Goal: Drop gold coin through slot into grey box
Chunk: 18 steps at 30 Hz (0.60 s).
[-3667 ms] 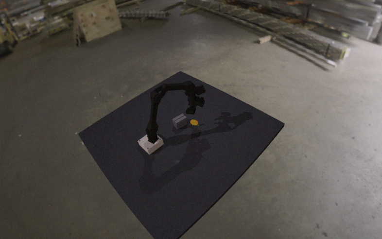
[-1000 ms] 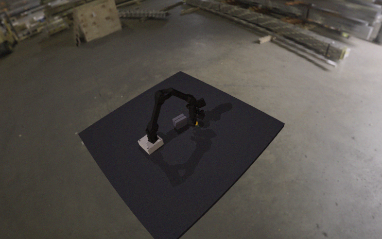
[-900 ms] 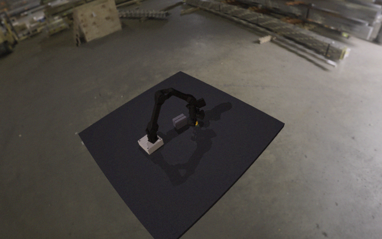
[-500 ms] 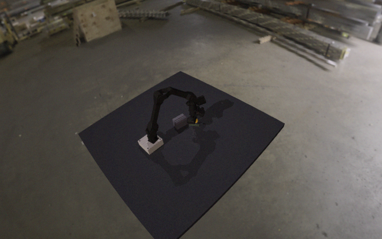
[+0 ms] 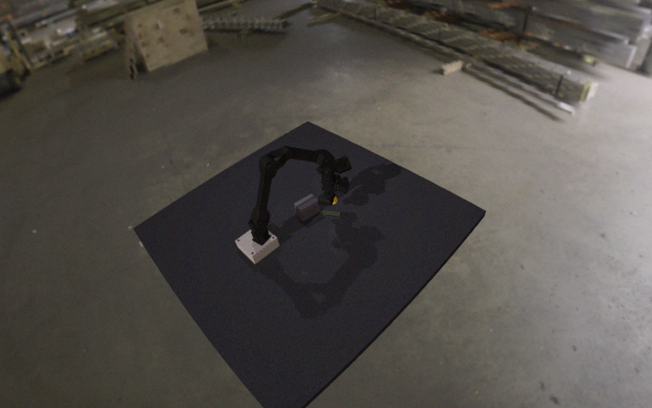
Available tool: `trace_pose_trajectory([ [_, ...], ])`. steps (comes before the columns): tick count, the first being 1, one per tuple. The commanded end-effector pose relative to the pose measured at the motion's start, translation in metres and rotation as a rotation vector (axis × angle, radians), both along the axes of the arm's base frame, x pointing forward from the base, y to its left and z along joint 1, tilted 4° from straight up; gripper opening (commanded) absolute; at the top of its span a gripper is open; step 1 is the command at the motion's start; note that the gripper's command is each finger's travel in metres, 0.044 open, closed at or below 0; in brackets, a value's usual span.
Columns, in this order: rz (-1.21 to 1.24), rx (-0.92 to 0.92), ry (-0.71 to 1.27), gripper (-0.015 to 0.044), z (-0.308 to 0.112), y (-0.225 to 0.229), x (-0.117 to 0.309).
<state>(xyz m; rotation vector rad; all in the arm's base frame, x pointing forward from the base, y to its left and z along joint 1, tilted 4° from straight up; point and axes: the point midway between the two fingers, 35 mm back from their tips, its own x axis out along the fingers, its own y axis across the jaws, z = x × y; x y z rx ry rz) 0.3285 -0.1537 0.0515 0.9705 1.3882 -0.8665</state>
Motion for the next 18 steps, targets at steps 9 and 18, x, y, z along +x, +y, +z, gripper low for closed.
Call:
trace_pose_trajectory([
  [9, 0.005, -0.001, -0.006, 0.0, 0.031, -0.001, -0.003],
  [18, 0.22, -0.006, -0.019, 0.0, 0.031, -0.003, -0.004],
])
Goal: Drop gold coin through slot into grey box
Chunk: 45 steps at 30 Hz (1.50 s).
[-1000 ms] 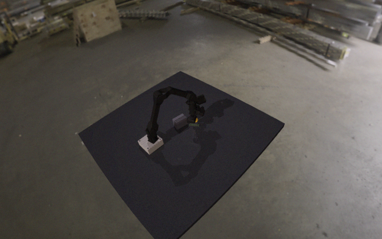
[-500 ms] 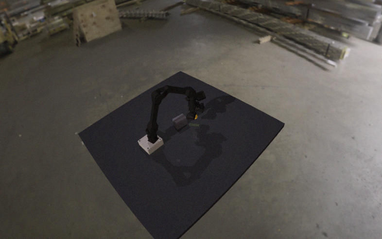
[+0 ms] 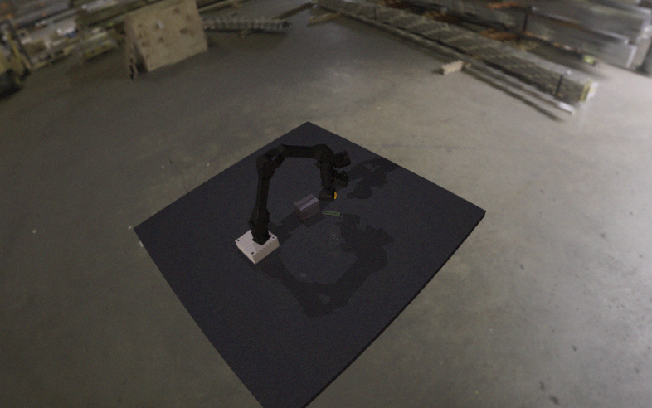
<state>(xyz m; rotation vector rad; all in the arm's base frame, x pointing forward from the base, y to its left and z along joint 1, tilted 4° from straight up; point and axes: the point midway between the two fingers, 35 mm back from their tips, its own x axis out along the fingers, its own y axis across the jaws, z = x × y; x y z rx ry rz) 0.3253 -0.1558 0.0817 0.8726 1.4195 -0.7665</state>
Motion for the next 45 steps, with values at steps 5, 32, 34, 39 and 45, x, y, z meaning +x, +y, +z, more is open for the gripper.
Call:
trace_pose_trajectory([
  [5, 0.258, -0.006, -0.015, 0.0, 0.001, -0.002, -0.002],
  [32, 0.739, -0.017, -0.044, 0.0, 0.003, 0.005, -0.008],
  [34, 0.739, -0.017, -0.044, 0.0, 0.003, 0.01, -0.009],
  [39, 0.739, -0.016, -0.044, 0.0, 0.005, 0.022, -0.013],
  [45, 0.739, -0.015, -0.044, 0.0, 0.006, 0.037, -0.018],
])
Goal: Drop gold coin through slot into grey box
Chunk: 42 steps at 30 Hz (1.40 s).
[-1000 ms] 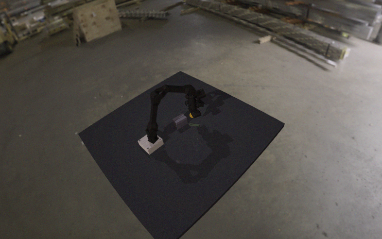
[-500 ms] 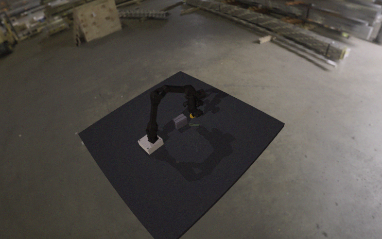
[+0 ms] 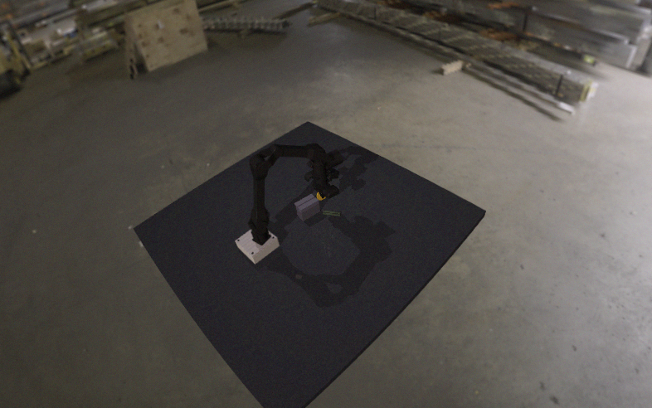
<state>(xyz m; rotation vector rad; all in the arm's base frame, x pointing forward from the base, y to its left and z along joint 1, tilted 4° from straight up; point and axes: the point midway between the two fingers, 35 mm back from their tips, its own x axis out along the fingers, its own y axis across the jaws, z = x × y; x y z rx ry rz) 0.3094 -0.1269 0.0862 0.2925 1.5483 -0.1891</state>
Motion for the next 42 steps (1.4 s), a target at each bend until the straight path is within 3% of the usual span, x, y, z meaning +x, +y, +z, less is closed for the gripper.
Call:
trace_pose_trajectory([
  [1, -0.004, 0.0, -0.005, 0.0, 0.002, 0.011, -0.003],
  [29, -0.003, 0.005, -0.003, 0.0, 0.002, 0.073, -0.037],
  [42, 0.002, 0.003, 0.003, 0.0, 0.001, 0.07, -0.035],
])
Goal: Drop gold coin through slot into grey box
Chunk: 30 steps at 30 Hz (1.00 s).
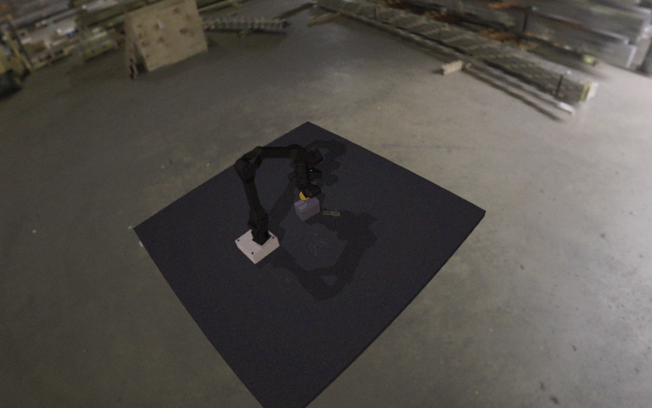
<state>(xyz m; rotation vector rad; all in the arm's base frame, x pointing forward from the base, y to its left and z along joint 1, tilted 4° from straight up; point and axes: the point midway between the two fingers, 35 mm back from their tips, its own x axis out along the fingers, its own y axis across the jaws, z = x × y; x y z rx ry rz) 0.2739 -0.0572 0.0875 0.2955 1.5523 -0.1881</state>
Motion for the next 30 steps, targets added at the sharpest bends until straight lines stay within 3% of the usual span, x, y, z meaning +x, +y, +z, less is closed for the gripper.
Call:
trace_pose_trajectory([
  [1, 0.003, 0.0, 0.0, 0.0, 0.0002, 0.0004, 0.0],
  [30, -0.001, 0.001, 0.001, 0.0, -0.006, 0.005, -0.001],
])
